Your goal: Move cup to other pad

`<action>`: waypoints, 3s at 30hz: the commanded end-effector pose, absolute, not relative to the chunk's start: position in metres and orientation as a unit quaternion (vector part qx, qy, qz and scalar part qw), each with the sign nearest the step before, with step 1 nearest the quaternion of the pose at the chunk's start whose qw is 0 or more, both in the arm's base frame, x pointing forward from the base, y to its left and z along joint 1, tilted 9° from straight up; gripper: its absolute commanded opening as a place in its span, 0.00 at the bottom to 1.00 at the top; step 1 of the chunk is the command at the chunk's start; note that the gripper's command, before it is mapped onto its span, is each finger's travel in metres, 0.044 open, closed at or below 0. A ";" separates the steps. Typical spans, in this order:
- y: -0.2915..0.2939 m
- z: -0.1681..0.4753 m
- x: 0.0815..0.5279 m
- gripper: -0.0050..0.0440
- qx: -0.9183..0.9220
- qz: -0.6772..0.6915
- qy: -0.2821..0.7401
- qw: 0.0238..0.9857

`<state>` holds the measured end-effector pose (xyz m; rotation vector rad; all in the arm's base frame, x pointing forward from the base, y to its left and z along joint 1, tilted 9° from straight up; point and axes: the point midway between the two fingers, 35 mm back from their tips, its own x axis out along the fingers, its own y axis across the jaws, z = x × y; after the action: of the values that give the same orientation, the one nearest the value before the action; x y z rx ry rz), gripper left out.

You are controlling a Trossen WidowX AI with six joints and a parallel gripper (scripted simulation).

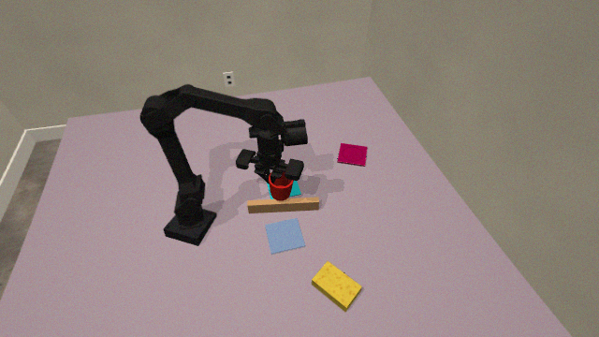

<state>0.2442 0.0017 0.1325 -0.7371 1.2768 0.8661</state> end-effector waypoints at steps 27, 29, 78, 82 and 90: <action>0.049 0.144 0.255 0.10 -0.329 0.380 0.561 0.658; 0.053 0.145 0.255 0.10 -0.329 0.380 0.561 0.658; 0.091 0.091 0.266 0.10 -0.328 0.380 0.561 0.659; 0.091 0.088 0.266 0.10 -0.328 0.380 0.561 0.659; 0.092 0.091 0.267 0.10 -0.329 0.381 0.557 0.661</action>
<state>0.2673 0.0917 0.0909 -0.7461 1.2584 0.8614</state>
